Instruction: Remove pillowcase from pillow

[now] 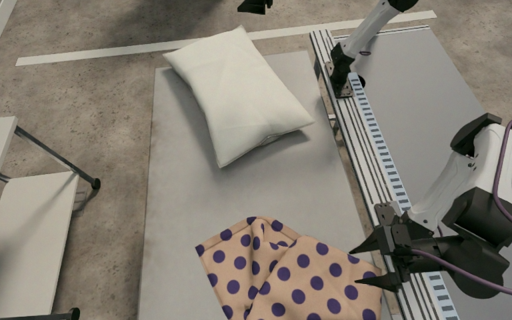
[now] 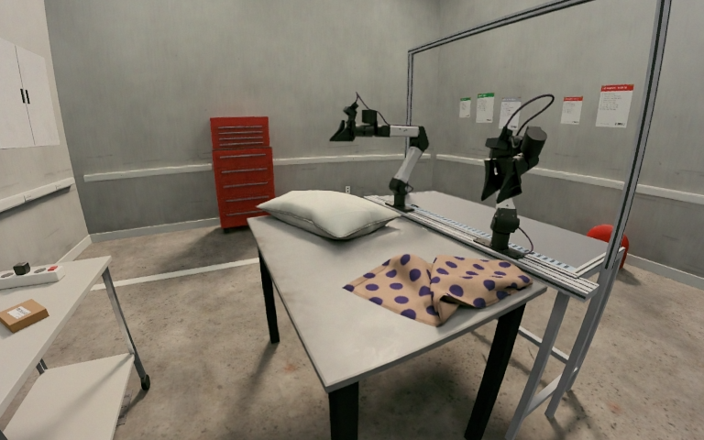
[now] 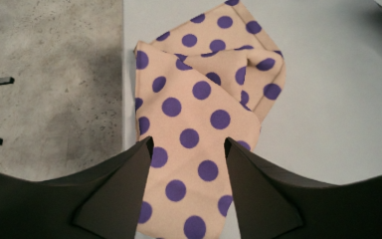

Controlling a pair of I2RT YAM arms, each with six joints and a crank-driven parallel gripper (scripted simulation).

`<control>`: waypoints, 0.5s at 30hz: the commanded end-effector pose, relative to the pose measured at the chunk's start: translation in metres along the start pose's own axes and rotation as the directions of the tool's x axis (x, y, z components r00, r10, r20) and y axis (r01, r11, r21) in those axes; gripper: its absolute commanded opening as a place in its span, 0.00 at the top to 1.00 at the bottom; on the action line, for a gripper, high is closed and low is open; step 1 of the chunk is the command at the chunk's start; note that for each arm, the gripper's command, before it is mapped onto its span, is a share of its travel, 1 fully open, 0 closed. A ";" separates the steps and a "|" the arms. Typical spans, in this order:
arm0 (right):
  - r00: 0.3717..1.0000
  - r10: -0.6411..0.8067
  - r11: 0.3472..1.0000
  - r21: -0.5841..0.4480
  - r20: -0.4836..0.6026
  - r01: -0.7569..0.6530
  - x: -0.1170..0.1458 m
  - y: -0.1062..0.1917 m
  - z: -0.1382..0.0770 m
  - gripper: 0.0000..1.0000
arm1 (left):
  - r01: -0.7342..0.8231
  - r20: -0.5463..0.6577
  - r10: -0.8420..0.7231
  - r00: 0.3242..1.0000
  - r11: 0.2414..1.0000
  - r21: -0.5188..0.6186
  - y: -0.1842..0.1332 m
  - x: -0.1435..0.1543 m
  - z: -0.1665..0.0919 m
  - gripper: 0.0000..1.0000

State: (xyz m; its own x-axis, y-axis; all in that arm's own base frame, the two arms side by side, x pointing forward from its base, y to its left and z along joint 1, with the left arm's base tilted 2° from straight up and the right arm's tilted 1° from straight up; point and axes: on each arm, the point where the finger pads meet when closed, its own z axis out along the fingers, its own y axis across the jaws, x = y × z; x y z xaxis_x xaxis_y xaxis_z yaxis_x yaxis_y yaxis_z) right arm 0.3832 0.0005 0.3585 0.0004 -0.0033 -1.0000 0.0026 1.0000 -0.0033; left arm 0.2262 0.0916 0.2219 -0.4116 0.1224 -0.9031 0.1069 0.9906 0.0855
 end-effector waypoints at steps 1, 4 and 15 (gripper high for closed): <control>1.000 0.006 1.000 0.005 0.017 -0.006 -0.013 -0.003 -0.001 0.37 | -0.047 0.038 0.049 0.998 0.996 -0.071 0.017 -0.029 0.005 0.37; 1.000 0.006 1.000 -0.008 0.006 -0.006 -0.007 0.001 -0.001 0.37 | -0.055 0.062 0.061 0.996 0.995 -0.088 0.018 -0.043 0.010 0.37; 1.000 0.007 1.000 -0.001 0.014 -0.007 -0.011 -0.001 -0.004 0.37 | -0.051 0.196 0.072 0.978 0.992 -0.112 0.000 -0.112 0.042 0.37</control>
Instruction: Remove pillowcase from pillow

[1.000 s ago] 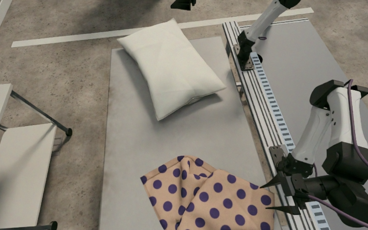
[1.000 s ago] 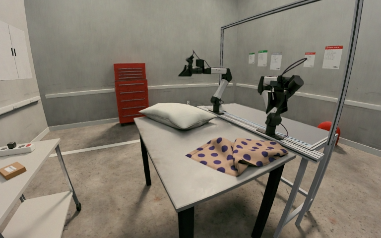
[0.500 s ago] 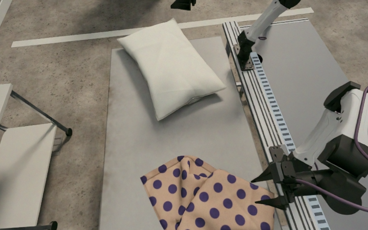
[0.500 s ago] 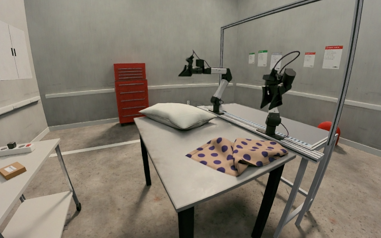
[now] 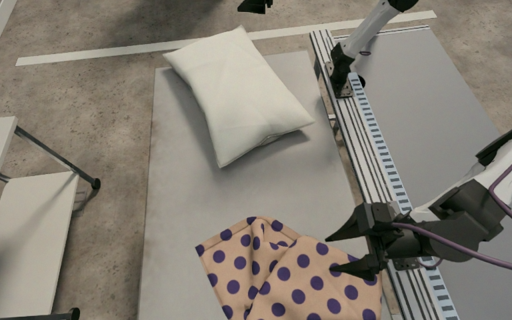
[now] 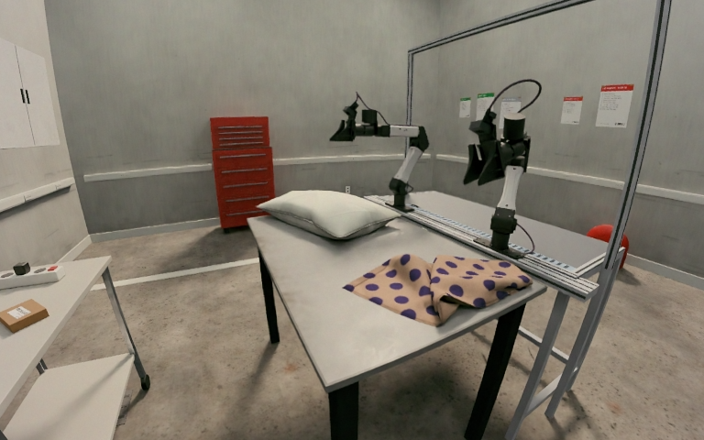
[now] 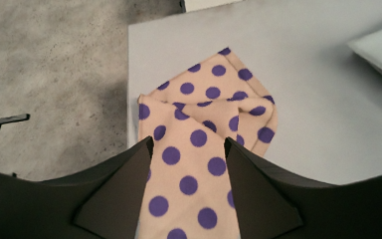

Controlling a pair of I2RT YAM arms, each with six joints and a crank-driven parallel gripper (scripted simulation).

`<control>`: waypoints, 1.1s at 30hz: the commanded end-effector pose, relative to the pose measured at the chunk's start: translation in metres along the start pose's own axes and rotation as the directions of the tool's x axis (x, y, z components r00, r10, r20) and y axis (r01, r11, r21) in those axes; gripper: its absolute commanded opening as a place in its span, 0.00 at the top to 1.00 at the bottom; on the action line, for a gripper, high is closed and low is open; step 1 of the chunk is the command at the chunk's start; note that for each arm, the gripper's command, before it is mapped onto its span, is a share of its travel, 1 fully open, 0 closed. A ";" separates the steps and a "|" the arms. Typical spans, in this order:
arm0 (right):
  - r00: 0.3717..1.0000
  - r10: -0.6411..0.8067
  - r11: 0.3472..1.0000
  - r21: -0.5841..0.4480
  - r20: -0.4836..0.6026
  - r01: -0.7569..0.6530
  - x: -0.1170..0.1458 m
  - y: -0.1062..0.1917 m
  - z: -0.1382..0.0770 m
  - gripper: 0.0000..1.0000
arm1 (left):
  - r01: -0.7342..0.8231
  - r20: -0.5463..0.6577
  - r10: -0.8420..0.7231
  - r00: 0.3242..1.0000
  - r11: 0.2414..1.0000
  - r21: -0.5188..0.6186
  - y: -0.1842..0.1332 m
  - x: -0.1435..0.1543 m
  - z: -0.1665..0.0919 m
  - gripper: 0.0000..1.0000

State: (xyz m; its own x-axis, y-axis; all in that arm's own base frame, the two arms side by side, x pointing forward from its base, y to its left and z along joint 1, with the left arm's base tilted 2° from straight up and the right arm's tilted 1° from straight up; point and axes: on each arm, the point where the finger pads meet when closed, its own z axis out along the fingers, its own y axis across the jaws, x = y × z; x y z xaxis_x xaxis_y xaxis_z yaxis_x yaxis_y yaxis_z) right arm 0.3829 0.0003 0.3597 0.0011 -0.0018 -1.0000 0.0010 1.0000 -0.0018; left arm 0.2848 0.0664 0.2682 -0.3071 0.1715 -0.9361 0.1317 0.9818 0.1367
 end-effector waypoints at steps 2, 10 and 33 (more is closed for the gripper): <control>1.000 0.005 1.000 -0.001 0.019 -0.005 -0.013 -0.001 -0.004 0.37 | 0.007 0.129 0.009 0.992 0.993 -0.122 0.014 -0.055 0.017 0.37; 1.000 0.006 1.000 -0.001 0.014 -0.006 -0.011 -0.001 -0.003 0.37 | 0.069 0.232 -0.036 0.972 0.988 -0.137 0.001 -0.094 0.037 0.37; 1.000 0.006 1.000 -0.003 0.013 -0.006 -0.010 0.000 -0.005 0.37 | 0.154 0.384 -0.107 0.917 0.984 -0.094 -0.033 -0.153 0.062 0.37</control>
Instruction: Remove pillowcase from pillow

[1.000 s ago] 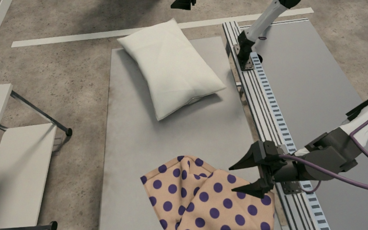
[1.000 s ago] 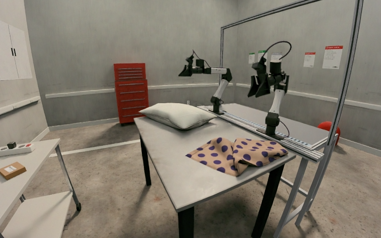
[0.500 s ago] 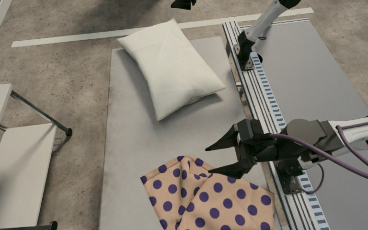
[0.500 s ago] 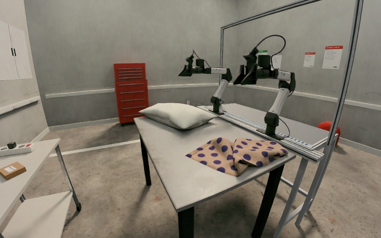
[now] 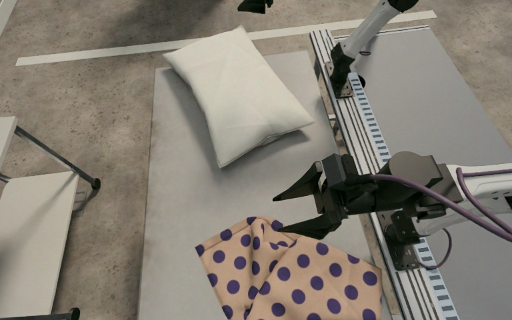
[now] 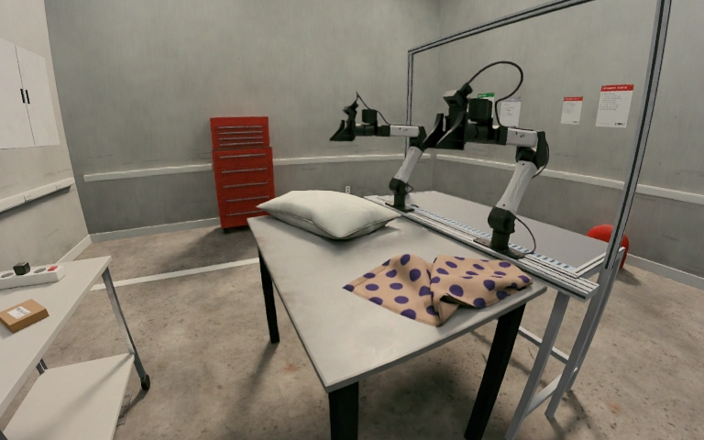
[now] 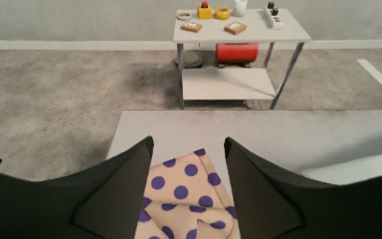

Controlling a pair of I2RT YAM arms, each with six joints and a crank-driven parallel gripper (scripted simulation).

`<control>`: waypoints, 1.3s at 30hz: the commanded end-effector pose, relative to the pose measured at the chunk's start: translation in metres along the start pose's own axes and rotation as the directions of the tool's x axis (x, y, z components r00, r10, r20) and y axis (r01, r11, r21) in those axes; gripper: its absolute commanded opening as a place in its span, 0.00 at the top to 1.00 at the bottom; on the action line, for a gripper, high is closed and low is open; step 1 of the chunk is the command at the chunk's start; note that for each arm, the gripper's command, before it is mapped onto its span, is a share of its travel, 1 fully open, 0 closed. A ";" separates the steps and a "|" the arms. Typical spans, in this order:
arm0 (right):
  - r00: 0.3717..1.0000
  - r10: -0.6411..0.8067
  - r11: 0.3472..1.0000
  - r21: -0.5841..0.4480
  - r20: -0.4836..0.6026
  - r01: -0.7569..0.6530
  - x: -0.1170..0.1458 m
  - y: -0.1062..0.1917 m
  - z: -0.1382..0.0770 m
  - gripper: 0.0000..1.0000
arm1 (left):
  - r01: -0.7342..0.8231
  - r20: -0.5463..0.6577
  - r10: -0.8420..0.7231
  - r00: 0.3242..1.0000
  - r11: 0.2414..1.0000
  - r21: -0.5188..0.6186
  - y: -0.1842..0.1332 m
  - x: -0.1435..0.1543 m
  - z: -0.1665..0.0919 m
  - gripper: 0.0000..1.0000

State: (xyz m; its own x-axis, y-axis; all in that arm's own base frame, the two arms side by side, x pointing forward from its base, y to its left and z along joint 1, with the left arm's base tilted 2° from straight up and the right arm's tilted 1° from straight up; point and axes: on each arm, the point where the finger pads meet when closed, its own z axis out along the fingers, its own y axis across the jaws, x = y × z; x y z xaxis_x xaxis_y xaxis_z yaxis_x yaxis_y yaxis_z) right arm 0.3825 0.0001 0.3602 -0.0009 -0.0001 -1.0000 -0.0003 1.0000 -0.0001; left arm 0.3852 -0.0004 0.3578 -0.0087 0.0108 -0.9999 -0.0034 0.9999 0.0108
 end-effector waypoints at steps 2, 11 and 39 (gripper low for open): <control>1.000 0.005 1.000 -0.001 0.016 -0.005 -0.010 0.000 -0.004 0.37 | -0.005 0.093 0.005 0.996 1.000 -0.002 0.003 -0.034 -0.005 0.37; 1.000 0.005 1.000 0.002 0.019 -0.005 -0.011 -0.001 -0.005 0.37 | 0.012 0.026 -0.012 1.000 1.000 0.007 0.000 -0.005 0.002 0.37; 1.000 0.005 1.000 0.007 0.026 -0.005 -0.013 -0.004 -0.006 0.37 | 0.018 0.009 -0.018 1.000 1.000 0.012 -0.002 -0.001 -0.003 0.37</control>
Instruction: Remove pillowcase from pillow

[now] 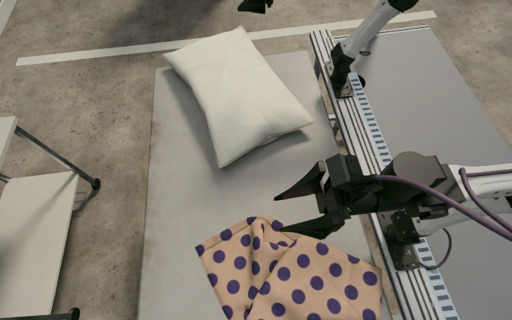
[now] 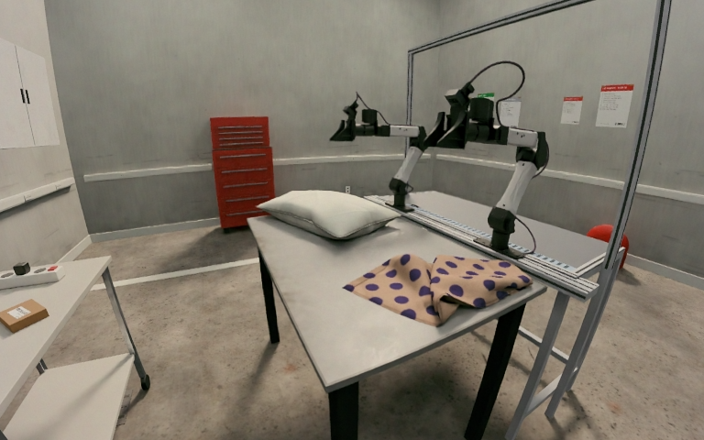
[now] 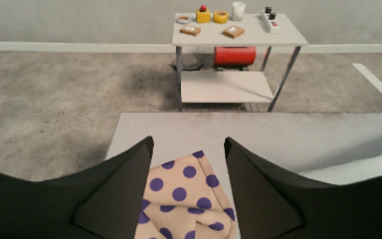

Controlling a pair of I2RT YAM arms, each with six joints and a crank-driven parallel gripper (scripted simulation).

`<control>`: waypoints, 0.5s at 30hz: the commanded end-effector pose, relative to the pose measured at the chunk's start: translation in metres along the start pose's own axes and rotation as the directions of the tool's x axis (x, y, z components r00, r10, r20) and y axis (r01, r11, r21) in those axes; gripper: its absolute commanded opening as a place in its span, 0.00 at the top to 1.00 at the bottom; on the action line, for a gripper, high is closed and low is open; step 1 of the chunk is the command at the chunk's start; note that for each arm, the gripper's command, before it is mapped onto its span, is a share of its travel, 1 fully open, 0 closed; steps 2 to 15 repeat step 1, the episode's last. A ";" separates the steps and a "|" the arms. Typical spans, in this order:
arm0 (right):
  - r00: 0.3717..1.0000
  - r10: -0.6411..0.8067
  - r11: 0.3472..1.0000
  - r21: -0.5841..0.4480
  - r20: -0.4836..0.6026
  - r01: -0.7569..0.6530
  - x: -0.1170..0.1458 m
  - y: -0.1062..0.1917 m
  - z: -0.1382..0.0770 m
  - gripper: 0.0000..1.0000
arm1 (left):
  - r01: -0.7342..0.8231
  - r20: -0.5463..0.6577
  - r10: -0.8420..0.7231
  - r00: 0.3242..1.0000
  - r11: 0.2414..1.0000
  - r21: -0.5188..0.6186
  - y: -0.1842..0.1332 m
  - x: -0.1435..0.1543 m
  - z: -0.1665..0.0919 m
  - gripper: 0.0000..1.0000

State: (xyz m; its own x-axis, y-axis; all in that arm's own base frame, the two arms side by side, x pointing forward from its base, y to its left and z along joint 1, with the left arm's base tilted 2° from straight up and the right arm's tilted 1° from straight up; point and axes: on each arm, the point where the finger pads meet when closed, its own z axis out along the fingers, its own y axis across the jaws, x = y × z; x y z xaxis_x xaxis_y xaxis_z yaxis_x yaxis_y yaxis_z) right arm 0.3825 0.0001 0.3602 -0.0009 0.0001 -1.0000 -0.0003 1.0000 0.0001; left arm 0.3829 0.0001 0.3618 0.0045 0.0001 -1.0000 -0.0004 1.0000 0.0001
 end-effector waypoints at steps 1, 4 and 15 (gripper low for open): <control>1.000 0.005 1.000 0.007 0.026 -0.005 -0.013 -0.004 -0.006 0.37 | 0.007 -0.004 -0.007 1.000 1.000 0.008 -0.002 0.003 -0.001 0.37; 1.000 0.005 1.000 0.007 0.026 -0.005 -0.013 -0.004 -0.006 0.37 | 0.007 -0.004 -0.007 1.000 1.000 0.008 -0.002 0.003 -0.001 0.37; 1.000 0.005 1.000 0.007 0.026 -0.005 -0.013 -0.004 -0.006 0.37 | 0.007 -0.004 -0.007 1.000 1.000 0.008 -0.002 0.003 -0.001 0.37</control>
